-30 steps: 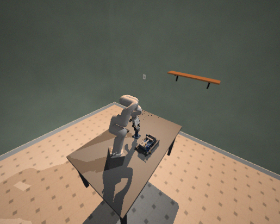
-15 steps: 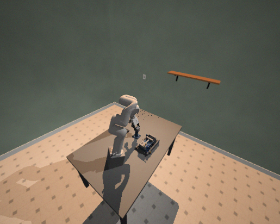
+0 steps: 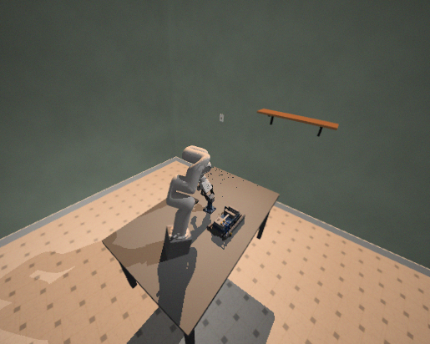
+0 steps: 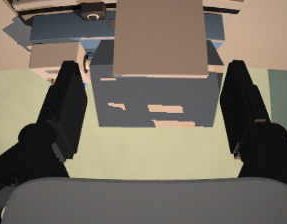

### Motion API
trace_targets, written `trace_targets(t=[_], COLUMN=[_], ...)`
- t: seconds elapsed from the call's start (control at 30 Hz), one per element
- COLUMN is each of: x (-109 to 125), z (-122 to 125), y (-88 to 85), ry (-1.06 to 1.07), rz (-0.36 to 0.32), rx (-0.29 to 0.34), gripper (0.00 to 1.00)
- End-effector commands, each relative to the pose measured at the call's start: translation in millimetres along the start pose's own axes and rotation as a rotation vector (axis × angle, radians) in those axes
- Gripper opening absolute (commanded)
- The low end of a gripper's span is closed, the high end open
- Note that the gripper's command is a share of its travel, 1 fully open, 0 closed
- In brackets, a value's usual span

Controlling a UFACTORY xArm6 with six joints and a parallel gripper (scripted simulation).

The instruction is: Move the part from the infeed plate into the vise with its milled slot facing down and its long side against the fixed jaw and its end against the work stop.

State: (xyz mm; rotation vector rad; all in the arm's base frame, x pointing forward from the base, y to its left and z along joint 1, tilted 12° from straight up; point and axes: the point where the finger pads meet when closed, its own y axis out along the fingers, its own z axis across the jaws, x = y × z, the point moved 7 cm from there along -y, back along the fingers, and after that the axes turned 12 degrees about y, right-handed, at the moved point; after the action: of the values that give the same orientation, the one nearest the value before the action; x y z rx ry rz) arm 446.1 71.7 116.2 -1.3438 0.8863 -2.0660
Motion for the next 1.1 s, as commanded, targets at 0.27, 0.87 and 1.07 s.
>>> trace_targets(t=[0.27, 0.87, 1.07], x=[-6, -13, -14], z=[0, -1, -2], y=[-1.0, -0.3, 0.0], ry=[0.002, 0.002, 0.002], rz=[-0.069, -0.153, -0.171], rx=[0.017, 0.035, 0.038], gripper=[0.89, 0.89, 0.89])
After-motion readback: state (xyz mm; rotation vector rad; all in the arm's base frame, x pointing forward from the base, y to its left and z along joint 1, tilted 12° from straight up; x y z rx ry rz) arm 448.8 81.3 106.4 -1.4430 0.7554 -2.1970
